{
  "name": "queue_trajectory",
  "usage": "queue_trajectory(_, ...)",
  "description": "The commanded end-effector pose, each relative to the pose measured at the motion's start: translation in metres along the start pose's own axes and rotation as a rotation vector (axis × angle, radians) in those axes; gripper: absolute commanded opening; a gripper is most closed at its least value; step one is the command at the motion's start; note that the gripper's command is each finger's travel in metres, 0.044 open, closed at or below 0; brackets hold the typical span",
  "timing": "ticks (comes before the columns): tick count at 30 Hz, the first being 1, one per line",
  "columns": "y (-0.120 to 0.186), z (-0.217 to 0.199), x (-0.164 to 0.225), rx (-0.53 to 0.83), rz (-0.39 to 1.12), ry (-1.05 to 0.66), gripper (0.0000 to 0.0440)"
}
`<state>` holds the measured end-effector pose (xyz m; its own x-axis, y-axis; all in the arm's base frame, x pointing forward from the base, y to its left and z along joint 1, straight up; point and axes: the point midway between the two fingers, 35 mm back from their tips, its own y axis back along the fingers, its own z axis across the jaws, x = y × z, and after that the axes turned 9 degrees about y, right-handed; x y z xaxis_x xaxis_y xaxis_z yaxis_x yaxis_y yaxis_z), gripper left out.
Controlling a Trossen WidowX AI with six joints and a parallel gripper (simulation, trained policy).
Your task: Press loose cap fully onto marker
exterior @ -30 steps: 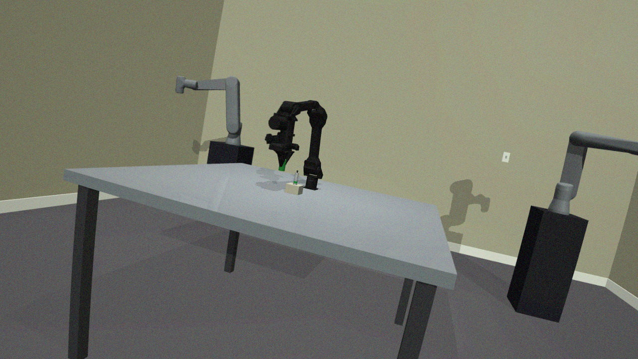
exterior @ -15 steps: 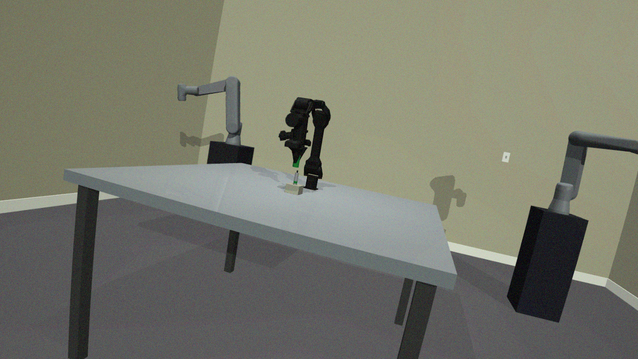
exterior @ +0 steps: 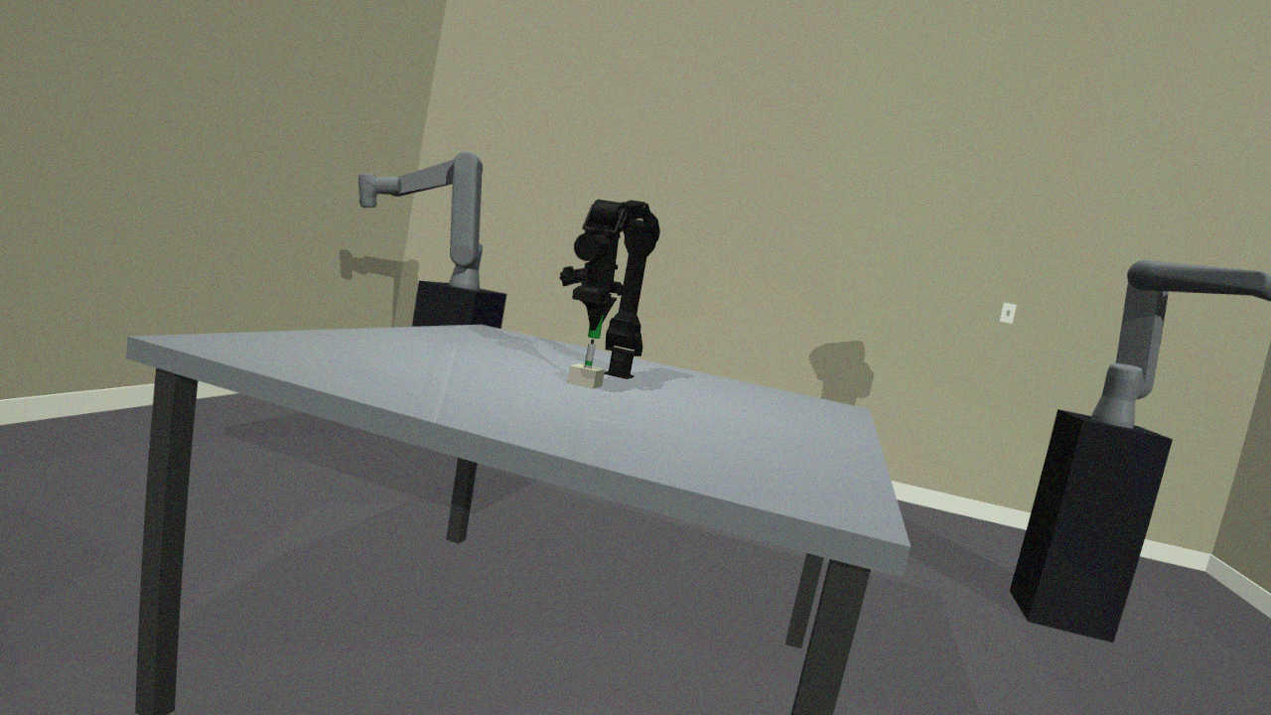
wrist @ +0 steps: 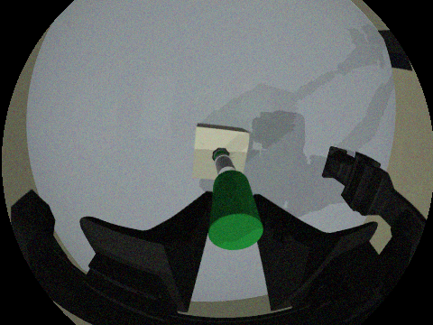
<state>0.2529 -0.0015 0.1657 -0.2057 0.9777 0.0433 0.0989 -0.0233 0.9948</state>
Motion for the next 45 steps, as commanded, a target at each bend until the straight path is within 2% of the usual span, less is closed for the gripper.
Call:
queue_trajectory(1,-0.006,-0.001,0.0,0.006,0.005,0.003,0.0001)
queue_trajectory(17,-0.039,-0.004,-0.001,0.048,0.032,0.036,0.0)
queue_trajectory(45,-0.077,-0.007,-0.001,0.062,0.027,0.124,0.0002)
